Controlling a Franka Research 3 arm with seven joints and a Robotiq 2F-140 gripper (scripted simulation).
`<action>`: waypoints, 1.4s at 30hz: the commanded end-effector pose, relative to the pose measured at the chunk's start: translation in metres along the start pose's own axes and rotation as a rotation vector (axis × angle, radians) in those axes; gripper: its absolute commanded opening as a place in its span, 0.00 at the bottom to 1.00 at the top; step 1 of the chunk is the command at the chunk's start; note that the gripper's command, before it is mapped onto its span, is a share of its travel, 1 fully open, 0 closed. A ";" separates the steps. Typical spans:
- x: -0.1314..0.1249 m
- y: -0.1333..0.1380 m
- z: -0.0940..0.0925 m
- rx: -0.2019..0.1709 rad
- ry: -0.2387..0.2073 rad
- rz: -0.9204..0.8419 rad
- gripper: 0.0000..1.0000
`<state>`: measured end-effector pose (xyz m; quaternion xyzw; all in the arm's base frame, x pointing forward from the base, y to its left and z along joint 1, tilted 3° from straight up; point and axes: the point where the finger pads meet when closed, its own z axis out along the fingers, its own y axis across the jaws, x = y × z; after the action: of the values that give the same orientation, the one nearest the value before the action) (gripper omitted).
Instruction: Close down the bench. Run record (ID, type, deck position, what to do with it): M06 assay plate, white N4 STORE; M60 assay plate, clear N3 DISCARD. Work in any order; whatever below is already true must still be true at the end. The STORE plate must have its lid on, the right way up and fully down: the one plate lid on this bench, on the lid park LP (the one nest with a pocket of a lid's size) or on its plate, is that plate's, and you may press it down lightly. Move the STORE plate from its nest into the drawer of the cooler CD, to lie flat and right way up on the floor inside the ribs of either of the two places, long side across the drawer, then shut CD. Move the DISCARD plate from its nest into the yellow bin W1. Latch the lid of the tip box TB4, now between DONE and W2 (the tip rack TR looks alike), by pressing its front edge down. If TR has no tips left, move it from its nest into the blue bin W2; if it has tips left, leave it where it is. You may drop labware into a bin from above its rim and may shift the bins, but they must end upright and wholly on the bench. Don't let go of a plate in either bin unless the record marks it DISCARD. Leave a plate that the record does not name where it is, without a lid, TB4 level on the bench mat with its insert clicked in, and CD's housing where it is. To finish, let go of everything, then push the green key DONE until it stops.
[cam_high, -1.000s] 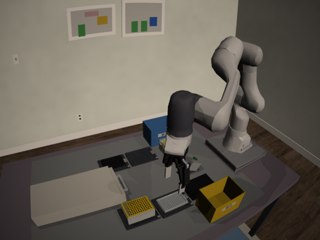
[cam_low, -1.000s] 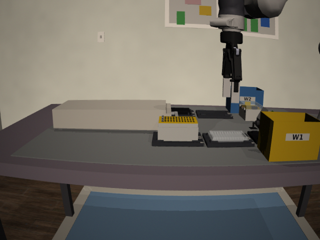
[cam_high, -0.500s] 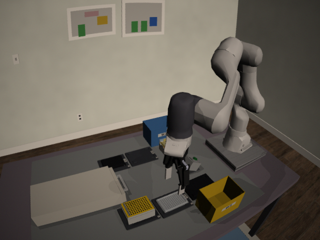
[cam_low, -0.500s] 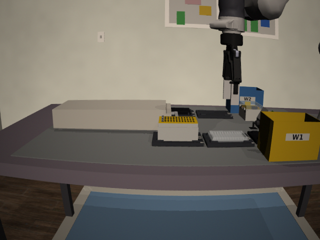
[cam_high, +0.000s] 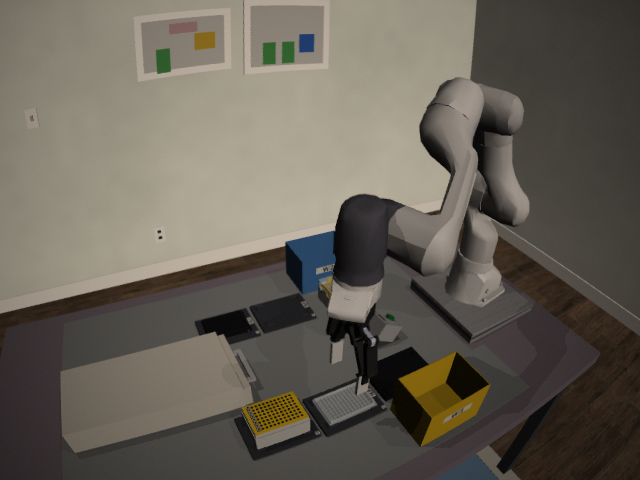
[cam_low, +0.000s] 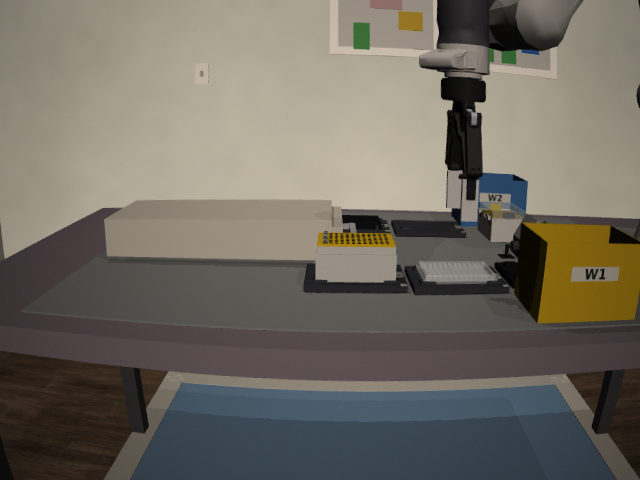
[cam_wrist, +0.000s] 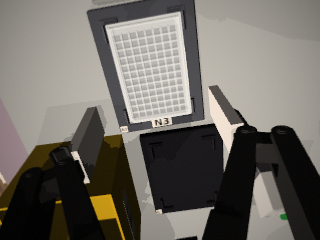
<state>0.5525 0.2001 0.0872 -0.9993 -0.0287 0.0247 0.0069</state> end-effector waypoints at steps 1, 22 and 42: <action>0.001 0.000 0.006 -0.001 0.003 0.008 0.66; 0.001 0.000 0.031 -0.001 0.003 0.008 0.66; 0.001 0.000 0.055 -0.001 0.003 0.008 0.66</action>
<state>0.5499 0.2005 0.0362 -0.9993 -0.0281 0.0254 0.0066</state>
